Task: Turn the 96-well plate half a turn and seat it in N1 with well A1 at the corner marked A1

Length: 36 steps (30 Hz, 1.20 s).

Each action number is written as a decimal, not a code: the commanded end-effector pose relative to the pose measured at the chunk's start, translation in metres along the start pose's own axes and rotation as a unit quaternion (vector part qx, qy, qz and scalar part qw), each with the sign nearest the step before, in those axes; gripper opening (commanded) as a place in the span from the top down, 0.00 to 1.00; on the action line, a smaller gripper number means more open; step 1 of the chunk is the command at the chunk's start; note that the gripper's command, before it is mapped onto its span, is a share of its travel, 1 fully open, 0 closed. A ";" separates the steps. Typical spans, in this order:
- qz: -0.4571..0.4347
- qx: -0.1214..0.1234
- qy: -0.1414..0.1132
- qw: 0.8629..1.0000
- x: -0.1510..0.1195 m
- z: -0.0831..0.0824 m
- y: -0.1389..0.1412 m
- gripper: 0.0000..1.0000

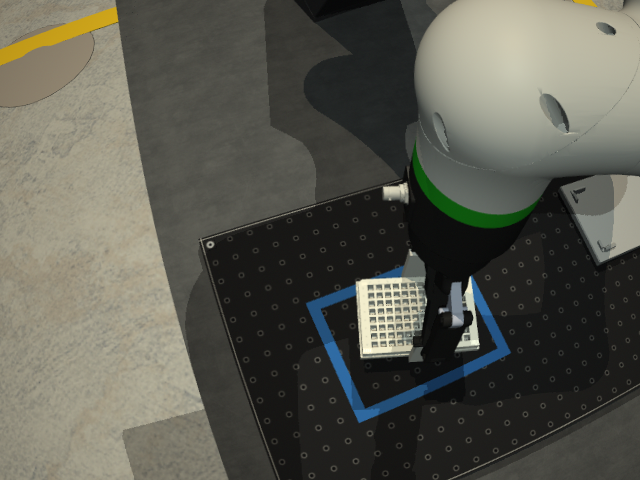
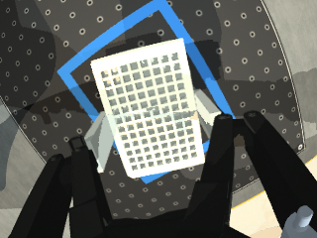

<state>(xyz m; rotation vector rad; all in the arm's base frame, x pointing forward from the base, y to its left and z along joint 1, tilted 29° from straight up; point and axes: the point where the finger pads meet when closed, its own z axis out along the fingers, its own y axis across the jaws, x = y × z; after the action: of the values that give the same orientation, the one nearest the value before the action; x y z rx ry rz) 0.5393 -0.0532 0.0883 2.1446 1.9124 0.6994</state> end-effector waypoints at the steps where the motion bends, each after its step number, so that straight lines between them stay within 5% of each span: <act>1: 0.000 0.000 0.000 1.000 0.000 0.002 0.000 1.00; 36: 0.000 0.000 0.000 1.000 0.000 0.023 0.000 1.00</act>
<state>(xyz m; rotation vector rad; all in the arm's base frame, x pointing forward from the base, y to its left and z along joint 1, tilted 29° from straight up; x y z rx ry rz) 0.5491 -0.0495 0.0697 2.1446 1.9124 0.6995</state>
